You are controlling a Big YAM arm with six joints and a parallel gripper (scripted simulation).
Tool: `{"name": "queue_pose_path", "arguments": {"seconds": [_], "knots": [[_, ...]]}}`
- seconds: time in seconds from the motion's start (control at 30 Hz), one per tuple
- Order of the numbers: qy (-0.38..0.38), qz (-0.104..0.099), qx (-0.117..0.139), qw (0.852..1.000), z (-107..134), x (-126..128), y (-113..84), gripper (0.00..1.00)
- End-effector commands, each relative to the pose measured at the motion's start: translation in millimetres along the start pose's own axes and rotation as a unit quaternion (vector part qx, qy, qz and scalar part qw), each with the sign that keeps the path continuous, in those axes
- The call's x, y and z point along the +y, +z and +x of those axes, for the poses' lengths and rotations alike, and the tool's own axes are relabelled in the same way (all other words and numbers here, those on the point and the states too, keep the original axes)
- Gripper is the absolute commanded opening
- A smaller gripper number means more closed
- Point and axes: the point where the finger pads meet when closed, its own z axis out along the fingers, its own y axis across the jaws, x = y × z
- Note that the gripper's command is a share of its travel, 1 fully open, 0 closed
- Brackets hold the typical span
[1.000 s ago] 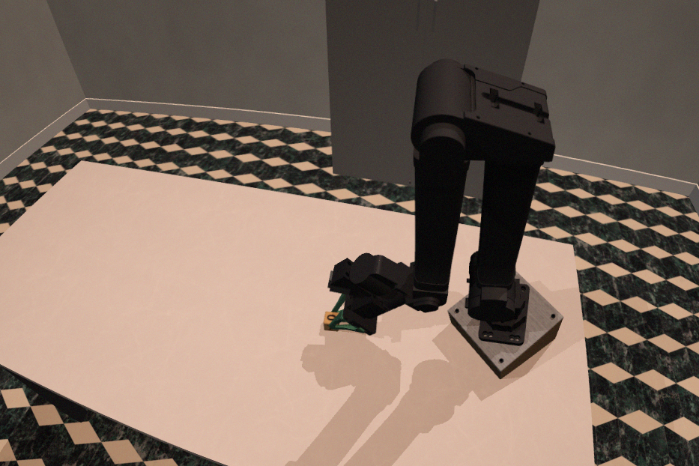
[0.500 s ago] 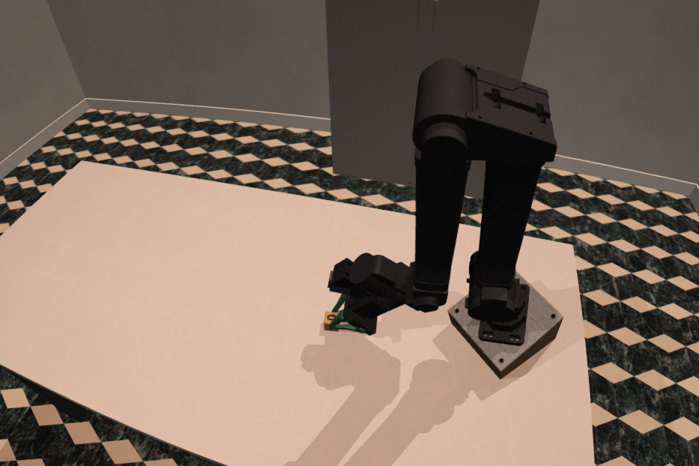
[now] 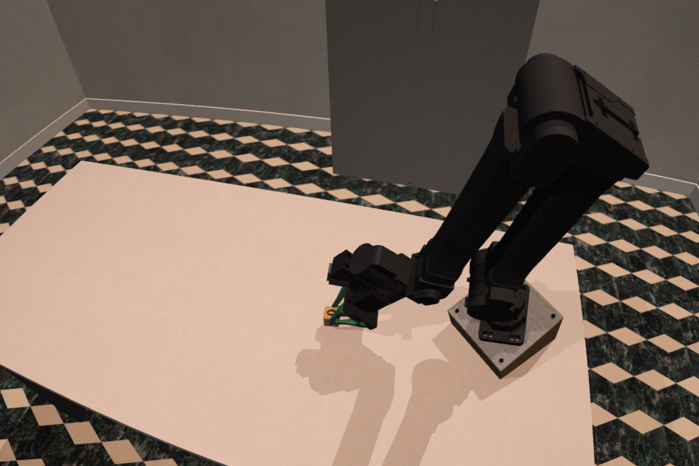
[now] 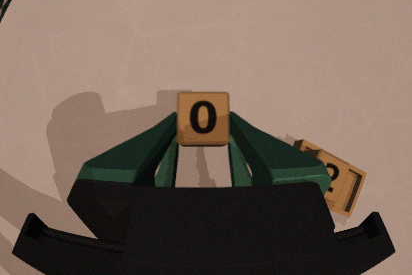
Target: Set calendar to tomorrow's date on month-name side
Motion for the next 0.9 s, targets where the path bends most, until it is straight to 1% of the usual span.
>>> {"name": "queue_pose_path", "arguments": {"seconds": [0.0, 0.23, 0.33, 0.4, 0.47, 0.7, 0.73, 0.87], "knots": [[-0.009, 0.006, -0.023, 1.0, -28, -5, -4.0, 0.26], [-0.011, 0.006, -0.029, 0.999, -52, -4, -19.6, 0.26], [-0.01, 0.006, -0.025, 1.0, -51, -4, -25.9, 0.26], [-0.01, 0.006, -0.025, 1.0, -51, -4, -25.9, 0.26], [-0.012, 0.006, -0.031, 0.999, -61, -3, -27.8, 0.26], [-0.012, 0.007, -0.029, 0.999, -61, -3, -31.0, 0.26], [-0.013, 0.006, -0.035, 0.999, -64, -3, -31.2, 0.26], [-0.012, 0.006, -0.031, 0.999, -62, -4, -29.8, 0.26]]}}
